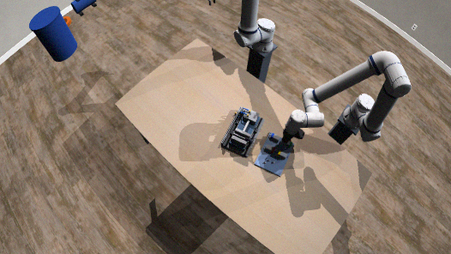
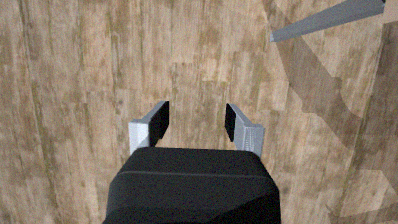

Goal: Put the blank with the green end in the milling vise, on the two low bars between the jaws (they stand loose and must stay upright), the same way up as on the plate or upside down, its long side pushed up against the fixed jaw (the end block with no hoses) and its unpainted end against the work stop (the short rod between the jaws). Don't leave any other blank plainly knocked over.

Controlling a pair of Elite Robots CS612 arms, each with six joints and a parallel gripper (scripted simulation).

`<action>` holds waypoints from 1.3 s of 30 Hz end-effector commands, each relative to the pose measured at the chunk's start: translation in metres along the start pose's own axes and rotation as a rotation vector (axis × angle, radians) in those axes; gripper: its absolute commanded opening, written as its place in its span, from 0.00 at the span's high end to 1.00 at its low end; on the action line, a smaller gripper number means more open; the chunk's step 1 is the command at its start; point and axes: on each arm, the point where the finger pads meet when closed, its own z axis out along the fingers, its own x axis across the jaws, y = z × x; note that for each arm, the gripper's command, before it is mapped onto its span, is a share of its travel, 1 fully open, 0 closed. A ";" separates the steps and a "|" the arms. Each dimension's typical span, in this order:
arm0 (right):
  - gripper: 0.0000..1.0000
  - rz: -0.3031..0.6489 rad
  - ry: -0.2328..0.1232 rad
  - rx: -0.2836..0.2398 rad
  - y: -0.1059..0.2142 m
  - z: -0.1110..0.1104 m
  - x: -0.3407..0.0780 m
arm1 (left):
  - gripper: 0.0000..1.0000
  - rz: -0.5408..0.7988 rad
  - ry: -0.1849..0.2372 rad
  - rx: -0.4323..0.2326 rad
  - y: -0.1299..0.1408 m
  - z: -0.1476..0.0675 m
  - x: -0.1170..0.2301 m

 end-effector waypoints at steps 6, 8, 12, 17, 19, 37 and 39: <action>0.00 0.000 0.000 -0.002 0.001 -0.001 0.000 | 1.00 0.000 0.001 -0.001 0.001 -0.001 0.000; 0.00 0.000 0.000 -0.002 0.001 -0.001 0.000 | 1.00 0.000 0.001 -0.001 0.001 -0.001 0.000; 0.00 0.000 0.000 -0.002 0.001 -0.001 0.000 | 1.00 0.000 0.001 -0.001 0.001 -0.001 0.000; 0.00 0.000 0.000 -0.002 0.001 -0.001 0.000 | 1.00 0.000 0.001 -0.001 0.001 -0.001 0.000; 0.00 0.000 0.000 -0.002 0.001 -0.001 0.000 | 1.00 0.000 0.001 -0.001 0.001 -0.001 0.000; 0.00 0.000 0.000 -0.002 0.001 -0.001 0.000 | 1.00 0.000 0.001 -0.001 0.001 -0.001 0.000; 0.00 0.000 0.000 -0.002 0.001 -0.001 0.000 | 1.00 0.000 0.001 -0.001 0.001 -0.001 0.000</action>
